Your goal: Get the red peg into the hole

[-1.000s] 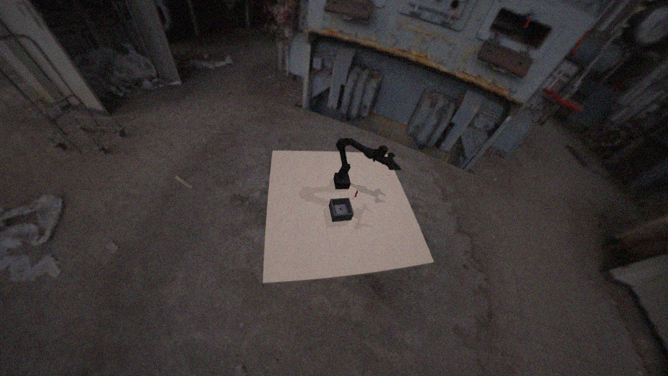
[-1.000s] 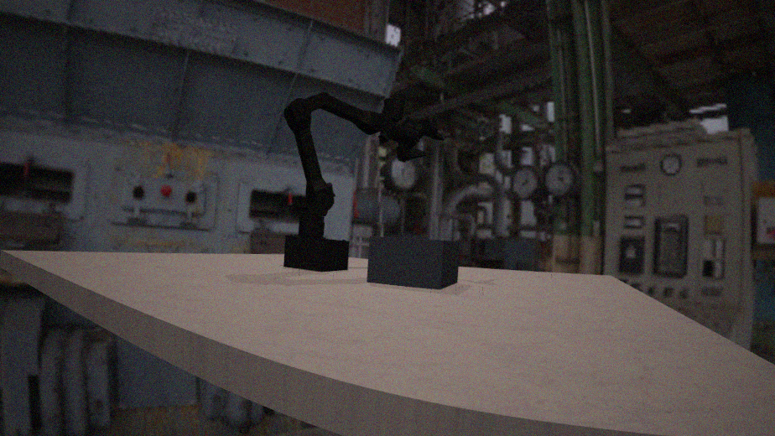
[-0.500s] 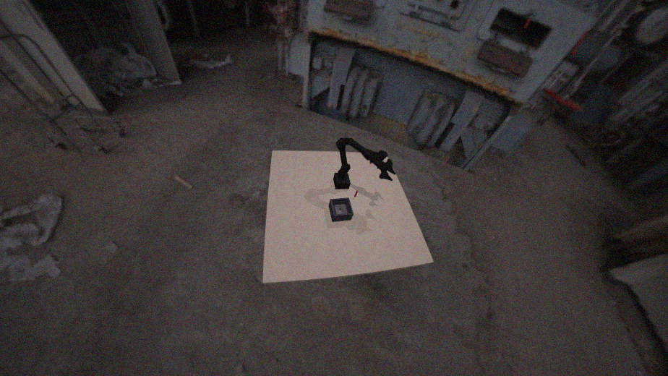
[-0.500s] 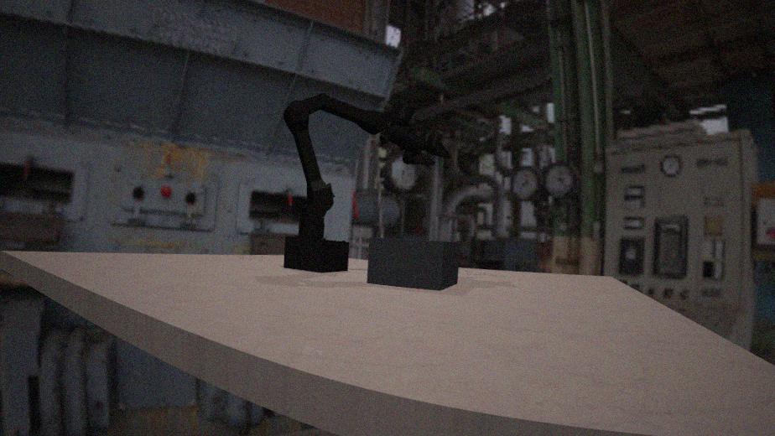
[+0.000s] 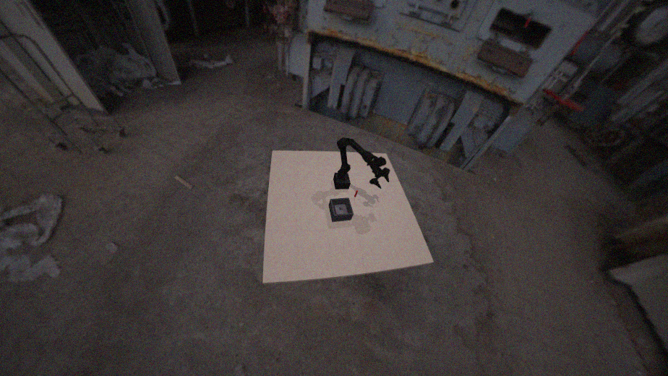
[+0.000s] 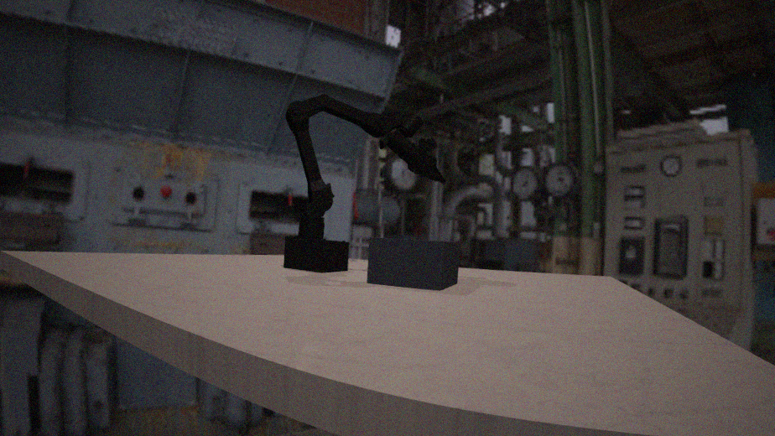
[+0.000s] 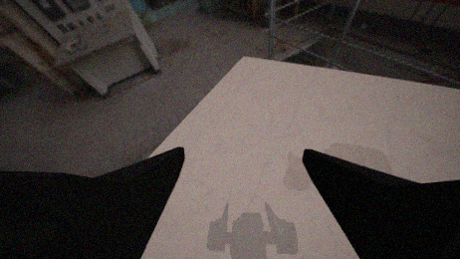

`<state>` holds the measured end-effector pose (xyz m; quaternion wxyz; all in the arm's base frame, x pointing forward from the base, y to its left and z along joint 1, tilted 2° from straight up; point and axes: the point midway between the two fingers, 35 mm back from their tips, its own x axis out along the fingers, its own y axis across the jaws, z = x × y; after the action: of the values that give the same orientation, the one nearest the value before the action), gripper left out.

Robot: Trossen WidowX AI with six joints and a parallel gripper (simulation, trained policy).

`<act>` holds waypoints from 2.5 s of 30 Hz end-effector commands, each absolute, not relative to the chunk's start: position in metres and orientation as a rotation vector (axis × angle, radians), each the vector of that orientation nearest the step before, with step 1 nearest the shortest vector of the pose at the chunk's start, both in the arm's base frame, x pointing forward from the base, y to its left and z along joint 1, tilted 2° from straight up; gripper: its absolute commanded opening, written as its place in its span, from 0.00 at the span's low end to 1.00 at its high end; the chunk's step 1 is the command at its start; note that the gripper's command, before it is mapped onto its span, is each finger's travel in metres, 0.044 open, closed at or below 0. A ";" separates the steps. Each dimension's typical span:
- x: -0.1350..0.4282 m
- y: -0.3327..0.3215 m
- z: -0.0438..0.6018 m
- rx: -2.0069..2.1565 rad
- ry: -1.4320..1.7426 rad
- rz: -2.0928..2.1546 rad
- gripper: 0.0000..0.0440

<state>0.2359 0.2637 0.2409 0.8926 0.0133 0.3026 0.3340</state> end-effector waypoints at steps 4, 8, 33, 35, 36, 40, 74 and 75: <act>0.236 0.243 0.206 0.113 0.801 0.546 1.00; 0.234 0.231 0.187 0.164 0.898 0.451 1.00; 0.193 0.147 0.091 0.426 1.348 -0.293 1.00; 0.189 0.142 0.084 0.443 1.370 -0.360 1.00; 0.187 0.139 0.080 0.452 1.379 -0.391 1.00; 0.181 0.133 0.066 0.486 1.404 -0.497 1.00; 0.165 0.134 -0.020 0.748 1.462 -0.741 0.16; 0.166 0.134 -0.020 0.751 1.469 -0.742 0.10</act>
<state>0.1656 0.1327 -0.0196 0.6270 0.3247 0.6302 -0.3229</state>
